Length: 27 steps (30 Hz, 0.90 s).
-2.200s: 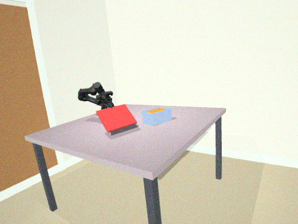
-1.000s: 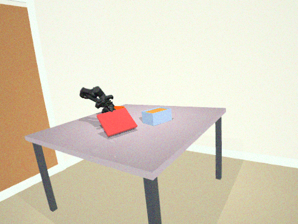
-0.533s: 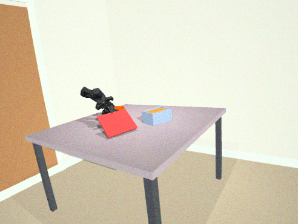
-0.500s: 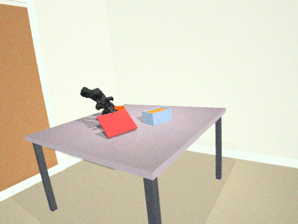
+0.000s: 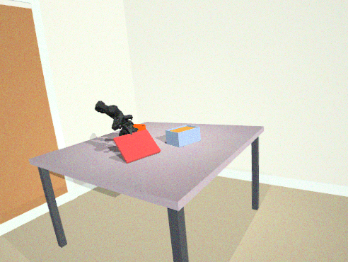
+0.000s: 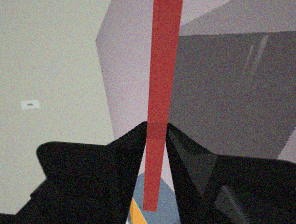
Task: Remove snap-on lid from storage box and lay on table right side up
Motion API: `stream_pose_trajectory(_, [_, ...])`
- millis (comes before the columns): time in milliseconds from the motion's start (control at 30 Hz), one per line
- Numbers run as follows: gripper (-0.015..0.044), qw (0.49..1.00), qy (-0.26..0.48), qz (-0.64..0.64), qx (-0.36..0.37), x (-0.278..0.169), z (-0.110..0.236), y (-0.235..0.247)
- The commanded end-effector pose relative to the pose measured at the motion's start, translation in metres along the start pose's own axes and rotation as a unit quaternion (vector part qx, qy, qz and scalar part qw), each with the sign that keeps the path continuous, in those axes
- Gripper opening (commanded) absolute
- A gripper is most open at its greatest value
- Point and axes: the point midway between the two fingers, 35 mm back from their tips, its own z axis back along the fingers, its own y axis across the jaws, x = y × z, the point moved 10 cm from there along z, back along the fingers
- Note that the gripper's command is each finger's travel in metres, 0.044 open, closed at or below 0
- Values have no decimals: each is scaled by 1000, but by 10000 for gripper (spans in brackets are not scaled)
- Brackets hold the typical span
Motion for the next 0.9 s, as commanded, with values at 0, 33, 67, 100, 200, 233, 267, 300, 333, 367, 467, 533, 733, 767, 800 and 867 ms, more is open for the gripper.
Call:
stream_pose_trajectory(0, [0,1000,2,2,3,-1,-2,-2])
stream_pose_trajectory(33, [0,1000,2,2,3,-1,-3,-3])
stream_pose_trajectory(67, [0,1000,2,2,3,-1,-3,-3])
stream_pose_trajectory(100, [0,1000,2,2,3,-1,-4,-4])
stream_pose_trajectory(200, [0,1000,2,2,3,-1,-5,-6])
stream_pose_trajectory(233, [0,1000,2,2,3,-1,-6,-7])
stream_pose_trajectory(267, [0,1000,2,2,3,-1,-6,-7])
stream_pose_trajectory(300, [0,1000,2,2,3,-1,-7,-8])
stream_pose_trajectory(333, [0,1000,2,2,3,-1,-7,-8])
stream_pose_trajectory(367, [0,1000,2,2,3,-1,-8,-9])
stream_pose_trajectory(467, [0,1000,2,2,3,-1,-9,-11])
stream_pose_trajectory(533, [0,1000,2,3,3,-1,-10,-12])
stream_pose_trajectory(733, [0,1000,1,3,3,-1,-13,-16])
stream_pose_trajectory(767, [0,1000,1,3,3,-1,-14,-16])
stream_pose_trajectory(800, [0,1000,1,3,3,-1,-14,-17])
stream_pose_trajectory(867, [0,1000,1,3,3,-1,-15,-18])
